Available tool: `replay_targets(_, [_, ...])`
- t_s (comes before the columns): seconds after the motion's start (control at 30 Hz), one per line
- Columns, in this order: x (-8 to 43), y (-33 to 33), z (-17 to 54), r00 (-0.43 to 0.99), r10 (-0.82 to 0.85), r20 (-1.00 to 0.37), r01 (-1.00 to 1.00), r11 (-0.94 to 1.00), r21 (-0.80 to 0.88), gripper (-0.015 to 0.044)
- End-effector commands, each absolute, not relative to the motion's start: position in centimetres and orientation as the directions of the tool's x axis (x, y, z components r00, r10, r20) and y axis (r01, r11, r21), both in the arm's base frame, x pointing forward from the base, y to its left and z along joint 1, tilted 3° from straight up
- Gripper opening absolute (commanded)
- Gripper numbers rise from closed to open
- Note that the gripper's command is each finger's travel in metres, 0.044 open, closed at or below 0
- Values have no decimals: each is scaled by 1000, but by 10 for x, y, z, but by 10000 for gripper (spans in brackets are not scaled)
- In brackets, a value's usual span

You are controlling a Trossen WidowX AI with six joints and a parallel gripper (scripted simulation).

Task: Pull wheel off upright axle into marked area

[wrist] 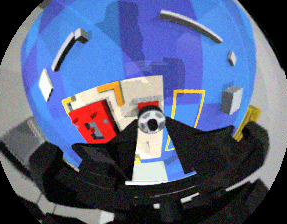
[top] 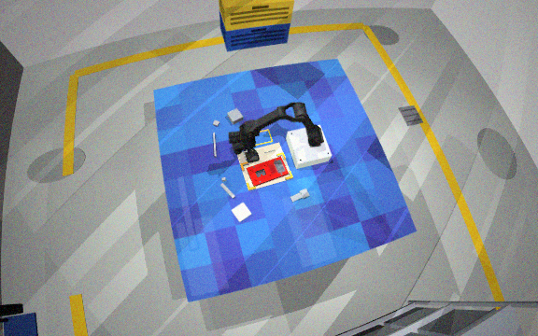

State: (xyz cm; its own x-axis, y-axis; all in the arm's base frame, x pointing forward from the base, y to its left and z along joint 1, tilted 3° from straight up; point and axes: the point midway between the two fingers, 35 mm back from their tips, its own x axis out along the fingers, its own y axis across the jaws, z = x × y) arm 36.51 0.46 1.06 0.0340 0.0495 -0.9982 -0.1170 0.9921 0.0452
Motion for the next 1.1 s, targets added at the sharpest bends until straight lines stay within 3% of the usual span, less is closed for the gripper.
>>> replay_targets(0.0, [365,4,13,38,50,-998,-118,992,45,0])
replay_targets(1.07, [365,4,24,41,51,-998,-119,992,45,0])
